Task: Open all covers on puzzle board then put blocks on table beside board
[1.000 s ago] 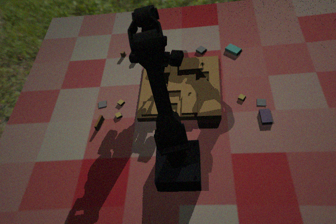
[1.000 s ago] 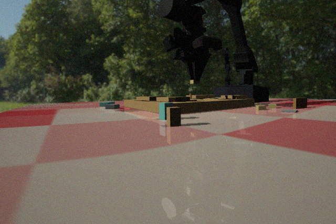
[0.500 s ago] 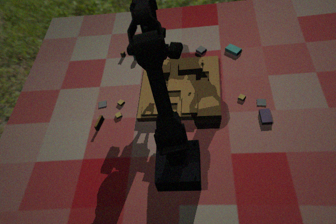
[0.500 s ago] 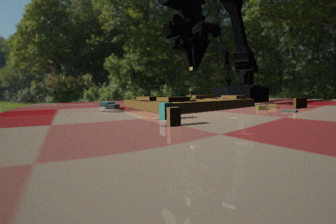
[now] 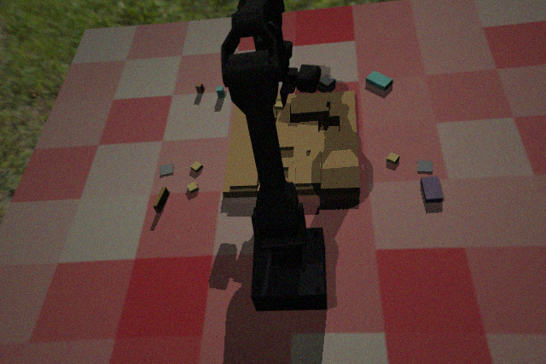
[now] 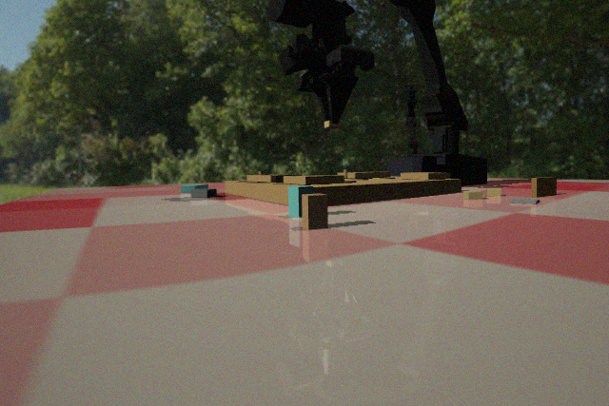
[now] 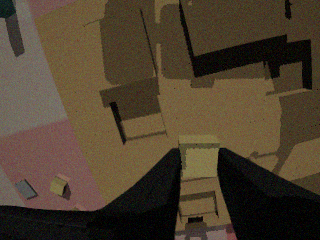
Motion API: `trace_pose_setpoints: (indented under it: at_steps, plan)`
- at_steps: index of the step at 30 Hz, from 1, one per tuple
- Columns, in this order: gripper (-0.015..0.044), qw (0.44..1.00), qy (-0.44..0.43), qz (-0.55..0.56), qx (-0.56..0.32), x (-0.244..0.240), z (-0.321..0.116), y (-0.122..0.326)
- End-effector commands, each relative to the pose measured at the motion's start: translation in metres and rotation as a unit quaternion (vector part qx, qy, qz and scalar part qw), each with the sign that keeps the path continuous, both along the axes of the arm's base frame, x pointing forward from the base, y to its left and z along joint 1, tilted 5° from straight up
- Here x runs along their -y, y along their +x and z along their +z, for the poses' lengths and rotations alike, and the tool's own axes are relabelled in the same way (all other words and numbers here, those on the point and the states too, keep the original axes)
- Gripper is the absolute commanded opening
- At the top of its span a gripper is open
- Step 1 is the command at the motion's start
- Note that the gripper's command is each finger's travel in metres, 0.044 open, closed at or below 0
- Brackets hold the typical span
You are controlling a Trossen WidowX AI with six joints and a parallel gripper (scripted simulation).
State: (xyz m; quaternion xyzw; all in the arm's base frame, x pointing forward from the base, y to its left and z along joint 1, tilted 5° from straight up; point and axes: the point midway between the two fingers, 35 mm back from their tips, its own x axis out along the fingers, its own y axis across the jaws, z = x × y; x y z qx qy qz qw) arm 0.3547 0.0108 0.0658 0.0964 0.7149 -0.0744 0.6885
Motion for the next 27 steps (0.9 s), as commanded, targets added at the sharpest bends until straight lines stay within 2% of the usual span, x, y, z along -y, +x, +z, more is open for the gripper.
trace_pose_setpoints:
  at_steps: [1, 27]
  plan:
    - [0.008, 1.0, -0.004, 0.002, 0.0, 0.019, 0.0, -0.004]
    - [0.008, 1.0, -0.01, 0.002, 0.0, 0.117, 0.0, -0.038]
